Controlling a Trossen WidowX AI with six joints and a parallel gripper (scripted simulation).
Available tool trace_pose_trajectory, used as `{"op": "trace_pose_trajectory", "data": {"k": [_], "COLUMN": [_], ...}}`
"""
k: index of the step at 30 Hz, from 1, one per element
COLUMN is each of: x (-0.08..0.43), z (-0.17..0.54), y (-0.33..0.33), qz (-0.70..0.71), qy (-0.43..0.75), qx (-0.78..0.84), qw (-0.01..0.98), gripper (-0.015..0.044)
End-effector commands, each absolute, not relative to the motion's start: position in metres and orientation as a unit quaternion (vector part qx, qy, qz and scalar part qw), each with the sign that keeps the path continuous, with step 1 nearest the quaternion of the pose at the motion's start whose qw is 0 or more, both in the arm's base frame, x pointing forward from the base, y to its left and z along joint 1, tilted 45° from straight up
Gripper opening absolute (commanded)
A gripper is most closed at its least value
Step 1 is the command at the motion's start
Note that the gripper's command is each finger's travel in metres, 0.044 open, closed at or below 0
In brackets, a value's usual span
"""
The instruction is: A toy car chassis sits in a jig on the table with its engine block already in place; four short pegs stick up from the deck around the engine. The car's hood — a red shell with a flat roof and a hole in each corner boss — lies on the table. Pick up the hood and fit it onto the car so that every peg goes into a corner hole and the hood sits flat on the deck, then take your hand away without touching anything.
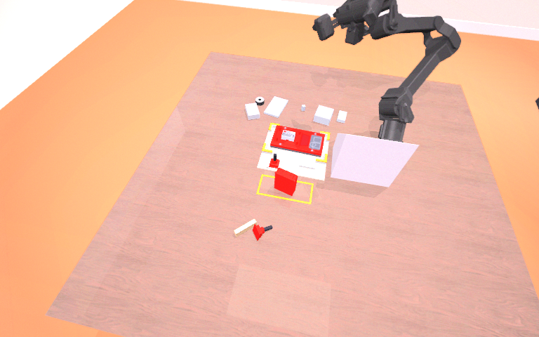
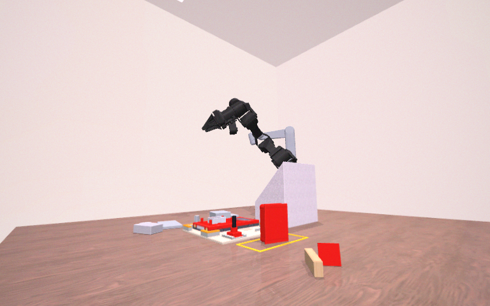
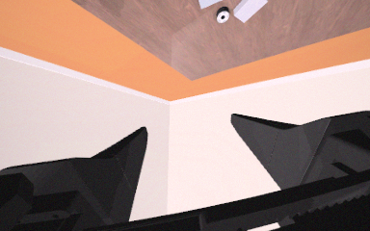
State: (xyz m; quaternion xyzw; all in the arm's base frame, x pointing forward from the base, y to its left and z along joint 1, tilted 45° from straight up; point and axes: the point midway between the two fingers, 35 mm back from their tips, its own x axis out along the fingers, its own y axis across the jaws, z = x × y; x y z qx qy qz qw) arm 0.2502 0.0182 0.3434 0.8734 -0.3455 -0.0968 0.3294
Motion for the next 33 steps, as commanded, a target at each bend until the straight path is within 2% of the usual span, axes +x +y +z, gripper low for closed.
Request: {"op": "trace_pose_trajectory", "data": {"k": [1, 2, 5, 10, 13, 17, 21, 26, 29, 33], "x": [0.252, 0.256, 0.282, 0.322, 0.333, 0.348, 0.360, 0.378, 0.383, 0.383], "z": [0.343, 0.341, 0.329, 0.293, 0.291, 0.271, 0.245, 0.183, 0.142, 0.089], "y": [0.020, 0.024, 0.051, 0.096, 0.113, 0.132, 0.148, 0.176, 0.188, 0.198], "qz": [-0.100, -0.111, -0.166, -0.226, -0.195, -0.201, -0.202, -0.164, -0.116, -0.024], "qy": [-0.343, -0.333, -0.272, -0.135, -0.115, -0.053, 0.014, 0.157, 0.236, 0.322], "qx": [0.870, 0.858, 0.771, 0.533, 0.542, 0.422, 0.275, -0.052, -0.244, -0.472], "qw": [0.341, 0.374, 0.552, 0.804, 0.809, 0.883, 0.940, 0.972, 0.934, 0.820], "gripper": [0.0414, 0.0387, 0.0309, 0.0177, 0.0099, 0.0000, 0.0000, 0.0000, 0.0000, 0.0000]}}
